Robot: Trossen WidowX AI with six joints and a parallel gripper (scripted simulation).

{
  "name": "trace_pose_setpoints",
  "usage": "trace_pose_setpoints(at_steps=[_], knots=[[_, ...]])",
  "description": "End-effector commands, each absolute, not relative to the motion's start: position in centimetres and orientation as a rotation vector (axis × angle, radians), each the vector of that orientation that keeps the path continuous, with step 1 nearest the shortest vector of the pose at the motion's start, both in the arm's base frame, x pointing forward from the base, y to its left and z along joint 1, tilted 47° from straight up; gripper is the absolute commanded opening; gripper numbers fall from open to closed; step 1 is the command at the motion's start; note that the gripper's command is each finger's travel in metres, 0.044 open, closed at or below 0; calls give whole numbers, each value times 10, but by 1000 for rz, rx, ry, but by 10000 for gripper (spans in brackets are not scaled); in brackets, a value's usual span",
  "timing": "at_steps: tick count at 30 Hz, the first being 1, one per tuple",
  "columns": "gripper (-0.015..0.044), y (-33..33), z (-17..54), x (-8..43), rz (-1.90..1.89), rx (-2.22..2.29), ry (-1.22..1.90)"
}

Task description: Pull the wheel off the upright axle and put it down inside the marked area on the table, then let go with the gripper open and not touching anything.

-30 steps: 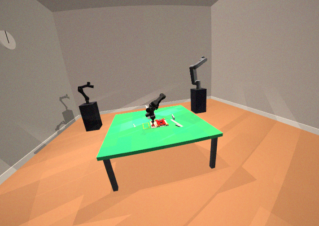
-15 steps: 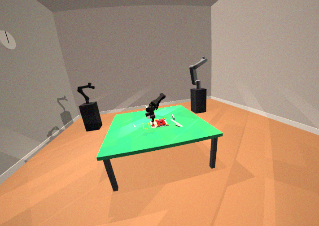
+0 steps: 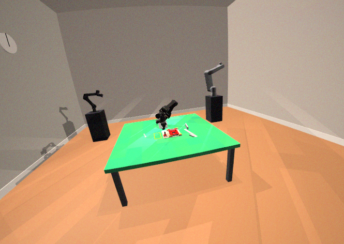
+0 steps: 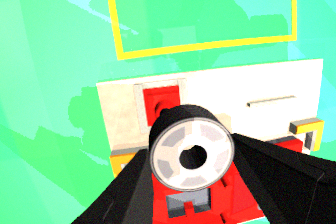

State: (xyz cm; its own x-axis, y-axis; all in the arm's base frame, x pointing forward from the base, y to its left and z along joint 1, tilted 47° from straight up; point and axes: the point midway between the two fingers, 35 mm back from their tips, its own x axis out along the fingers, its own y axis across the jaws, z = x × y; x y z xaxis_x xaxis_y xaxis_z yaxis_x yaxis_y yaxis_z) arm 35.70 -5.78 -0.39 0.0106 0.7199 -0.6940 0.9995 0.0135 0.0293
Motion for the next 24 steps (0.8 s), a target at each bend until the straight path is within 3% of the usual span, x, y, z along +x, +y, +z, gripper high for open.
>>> trace_pose_setpoints(at_steps=[1, 13, 24], knots=[[0, -79, -22, 344, -696, 1767, 1756], [0, -122, -60, 306, -693, 1763, 1754], [0, -111, -72, 306, -693, 1763, 1754]])
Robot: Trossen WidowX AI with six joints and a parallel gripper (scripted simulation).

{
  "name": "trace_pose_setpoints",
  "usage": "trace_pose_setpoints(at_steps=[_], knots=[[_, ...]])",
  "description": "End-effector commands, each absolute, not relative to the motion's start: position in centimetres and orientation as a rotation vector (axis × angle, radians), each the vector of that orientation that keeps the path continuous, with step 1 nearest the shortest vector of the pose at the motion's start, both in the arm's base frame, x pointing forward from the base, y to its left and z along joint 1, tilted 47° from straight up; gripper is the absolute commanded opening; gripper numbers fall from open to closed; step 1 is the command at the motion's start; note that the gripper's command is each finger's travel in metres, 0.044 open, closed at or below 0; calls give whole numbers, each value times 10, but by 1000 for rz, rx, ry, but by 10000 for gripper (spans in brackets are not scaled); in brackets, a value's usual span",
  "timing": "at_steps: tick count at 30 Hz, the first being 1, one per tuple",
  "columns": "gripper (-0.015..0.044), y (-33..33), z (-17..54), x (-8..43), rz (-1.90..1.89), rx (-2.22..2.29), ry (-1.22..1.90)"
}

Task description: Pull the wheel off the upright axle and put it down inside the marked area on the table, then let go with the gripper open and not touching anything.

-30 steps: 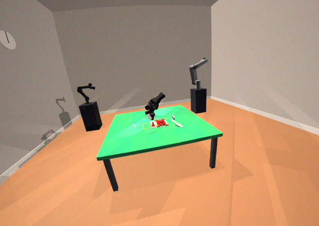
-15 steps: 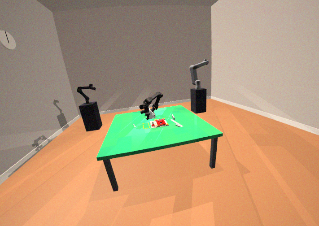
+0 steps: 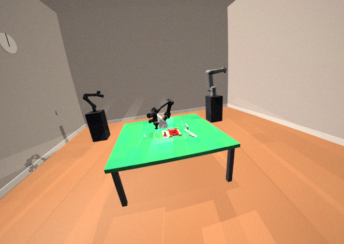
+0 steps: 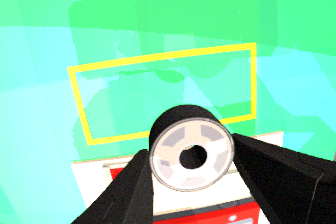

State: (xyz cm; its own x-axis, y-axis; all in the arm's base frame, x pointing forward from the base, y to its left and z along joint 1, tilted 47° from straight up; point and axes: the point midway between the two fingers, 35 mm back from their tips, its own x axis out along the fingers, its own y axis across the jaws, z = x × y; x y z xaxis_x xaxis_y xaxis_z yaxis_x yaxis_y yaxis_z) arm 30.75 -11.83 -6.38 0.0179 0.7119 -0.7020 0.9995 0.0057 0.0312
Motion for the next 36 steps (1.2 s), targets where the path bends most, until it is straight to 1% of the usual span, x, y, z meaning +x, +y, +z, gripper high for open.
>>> trace_pose_setpoints(at_steps=[1, 6, 17, 23, 34, 36], knots=[[0, -109, -74, 306, -692, 1764, 1755], [0, -101, -83, 307, -693, 1763, 1754], [0, -50, -131, 307, -689, 1766, 1756], [0, -46, -133, 307, -688, 1766, 1757], [289, -50, -129, 307, -690, 1755, 1766], [300, -58, -122, 307, -691, 1757, 1763]])
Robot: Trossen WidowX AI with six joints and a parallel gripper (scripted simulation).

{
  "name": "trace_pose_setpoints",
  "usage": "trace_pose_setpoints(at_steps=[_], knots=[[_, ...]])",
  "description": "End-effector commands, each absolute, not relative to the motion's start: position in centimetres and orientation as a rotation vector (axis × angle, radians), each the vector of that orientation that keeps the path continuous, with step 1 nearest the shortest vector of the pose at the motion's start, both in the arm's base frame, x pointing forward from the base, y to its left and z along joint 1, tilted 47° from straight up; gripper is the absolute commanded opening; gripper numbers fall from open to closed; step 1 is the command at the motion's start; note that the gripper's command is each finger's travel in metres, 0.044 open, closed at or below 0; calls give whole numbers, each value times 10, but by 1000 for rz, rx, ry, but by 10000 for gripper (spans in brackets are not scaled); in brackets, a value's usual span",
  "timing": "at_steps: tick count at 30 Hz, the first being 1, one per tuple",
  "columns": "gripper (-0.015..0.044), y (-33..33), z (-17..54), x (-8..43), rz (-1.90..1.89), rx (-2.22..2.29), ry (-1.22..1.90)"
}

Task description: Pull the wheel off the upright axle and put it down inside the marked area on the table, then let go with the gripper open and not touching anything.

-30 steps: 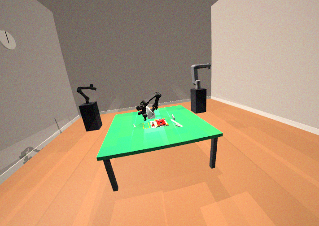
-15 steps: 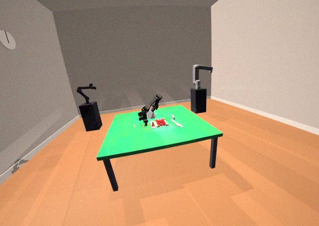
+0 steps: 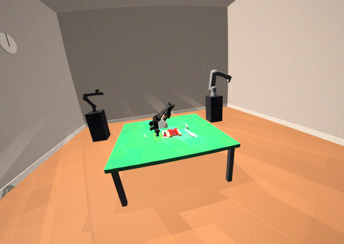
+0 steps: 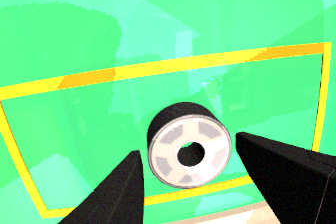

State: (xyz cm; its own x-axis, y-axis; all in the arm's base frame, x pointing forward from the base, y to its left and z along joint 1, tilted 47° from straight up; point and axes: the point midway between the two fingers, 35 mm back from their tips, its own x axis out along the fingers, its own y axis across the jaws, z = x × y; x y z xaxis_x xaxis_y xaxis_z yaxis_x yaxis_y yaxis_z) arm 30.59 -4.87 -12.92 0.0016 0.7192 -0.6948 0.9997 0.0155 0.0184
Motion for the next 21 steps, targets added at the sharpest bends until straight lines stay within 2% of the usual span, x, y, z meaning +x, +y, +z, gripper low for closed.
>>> trace_pose_setpoints(at_steps=[1, 5, 10, 15, 21], knots=[[300, -63, -117, 307, -691, 1758, 1762], [300, -91, -90, 306, -691, 1764, 1755], [300, -92, -89, 306, -691, 1764, 1755], [431, -97, -73, 274, -686, 1756, 1755], [440, -102, -35, 223, -697, 1763, 1759]])
